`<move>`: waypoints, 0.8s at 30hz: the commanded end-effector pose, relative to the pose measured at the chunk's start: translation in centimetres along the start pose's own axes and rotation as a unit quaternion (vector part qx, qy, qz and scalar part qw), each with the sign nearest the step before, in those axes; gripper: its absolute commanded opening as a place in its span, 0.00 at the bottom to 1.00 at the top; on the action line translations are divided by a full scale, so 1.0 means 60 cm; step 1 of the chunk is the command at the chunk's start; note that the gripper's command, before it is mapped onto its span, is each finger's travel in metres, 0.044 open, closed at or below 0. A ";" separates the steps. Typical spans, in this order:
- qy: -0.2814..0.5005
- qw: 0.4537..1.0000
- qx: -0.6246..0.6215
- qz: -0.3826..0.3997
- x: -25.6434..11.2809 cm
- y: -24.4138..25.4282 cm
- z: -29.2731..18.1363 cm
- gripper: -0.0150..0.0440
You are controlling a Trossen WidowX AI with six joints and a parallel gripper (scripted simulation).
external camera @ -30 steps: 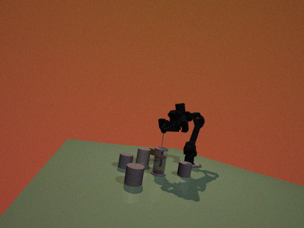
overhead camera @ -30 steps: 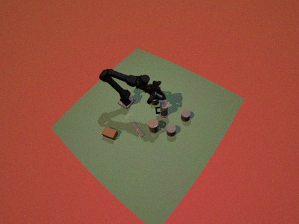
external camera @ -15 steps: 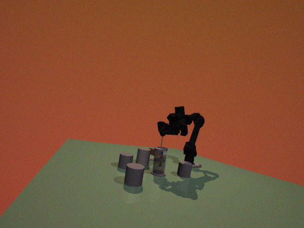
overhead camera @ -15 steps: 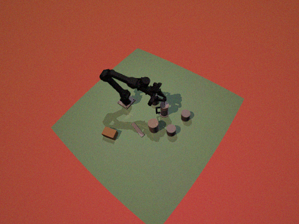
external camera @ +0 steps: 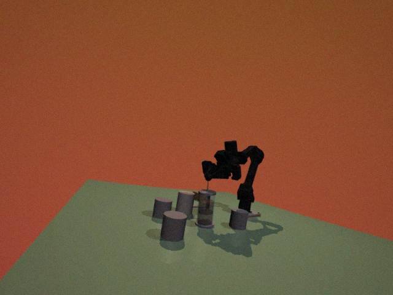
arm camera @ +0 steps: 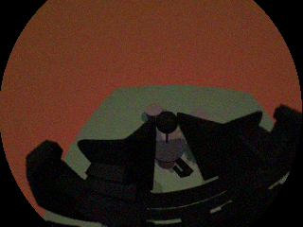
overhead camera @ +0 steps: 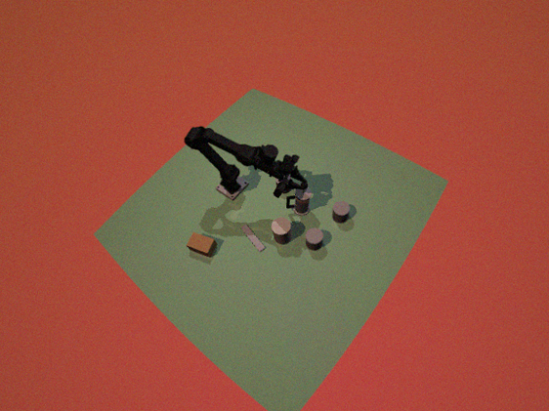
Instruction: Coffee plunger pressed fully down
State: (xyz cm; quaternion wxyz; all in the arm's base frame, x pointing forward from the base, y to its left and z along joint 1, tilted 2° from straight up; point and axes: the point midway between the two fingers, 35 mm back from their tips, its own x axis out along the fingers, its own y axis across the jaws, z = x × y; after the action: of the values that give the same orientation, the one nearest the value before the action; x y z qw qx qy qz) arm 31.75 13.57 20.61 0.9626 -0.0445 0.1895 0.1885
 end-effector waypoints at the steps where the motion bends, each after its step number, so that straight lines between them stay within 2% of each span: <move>1: 0.045 0.999 -0.004 0.001 0.019 0.000 -0.048 0.45; 24: 0.045 0.999 -0.004 0.001 0.024 0.000 -0.041 0.45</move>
State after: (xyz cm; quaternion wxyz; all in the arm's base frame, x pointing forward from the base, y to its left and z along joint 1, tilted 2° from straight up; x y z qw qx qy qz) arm 32.08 13.67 19.34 0.9587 -0.0484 0.2082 0.1878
